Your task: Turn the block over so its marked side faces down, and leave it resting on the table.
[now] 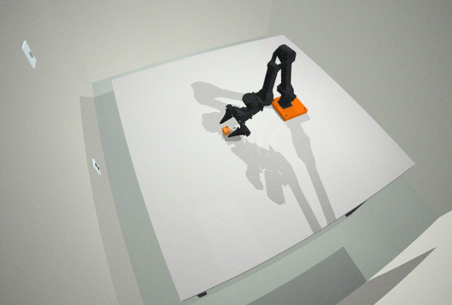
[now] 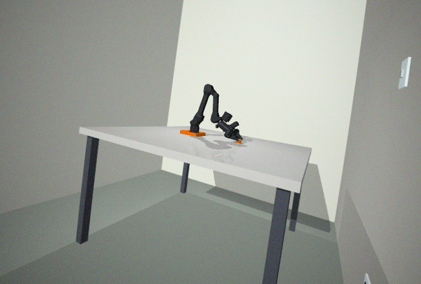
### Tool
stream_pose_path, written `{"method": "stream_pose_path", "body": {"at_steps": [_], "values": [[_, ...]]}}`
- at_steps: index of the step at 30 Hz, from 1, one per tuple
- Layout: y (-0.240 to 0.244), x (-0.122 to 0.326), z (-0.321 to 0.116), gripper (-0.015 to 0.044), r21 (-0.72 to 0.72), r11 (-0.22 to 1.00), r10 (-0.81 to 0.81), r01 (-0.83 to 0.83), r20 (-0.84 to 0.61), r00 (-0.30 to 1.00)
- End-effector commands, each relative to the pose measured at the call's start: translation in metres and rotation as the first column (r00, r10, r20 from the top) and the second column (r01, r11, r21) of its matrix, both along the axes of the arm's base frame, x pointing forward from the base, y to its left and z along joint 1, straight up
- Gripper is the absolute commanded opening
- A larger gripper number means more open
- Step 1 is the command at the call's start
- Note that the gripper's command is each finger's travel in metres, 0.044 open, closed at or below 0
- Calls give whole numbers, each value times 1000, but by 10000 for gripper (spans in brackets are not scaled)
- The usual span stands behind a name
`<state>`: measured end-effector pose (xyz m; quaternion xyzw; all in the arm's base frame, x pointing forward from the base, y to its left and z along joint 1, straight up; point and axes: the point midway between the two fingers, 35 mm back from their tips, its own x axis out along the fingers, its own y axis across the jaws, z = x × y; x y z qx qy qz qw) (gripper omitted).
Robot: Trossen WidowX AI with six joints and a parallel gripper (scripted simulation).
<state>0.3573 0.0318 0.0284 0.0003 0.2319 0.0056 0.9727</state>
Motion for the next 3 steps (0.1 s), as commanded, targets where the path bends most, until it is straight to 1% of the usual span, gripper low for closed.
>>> {"method": "stream_pose_path", "body": {"at_steps": [1, 3], "values": [[-1, -1, -1, 440, -5, 1000, -3, 3, -1, 1000], [-1, -1, -1, 440, -5, 1000, -3, 3, -1, 1000]]}}
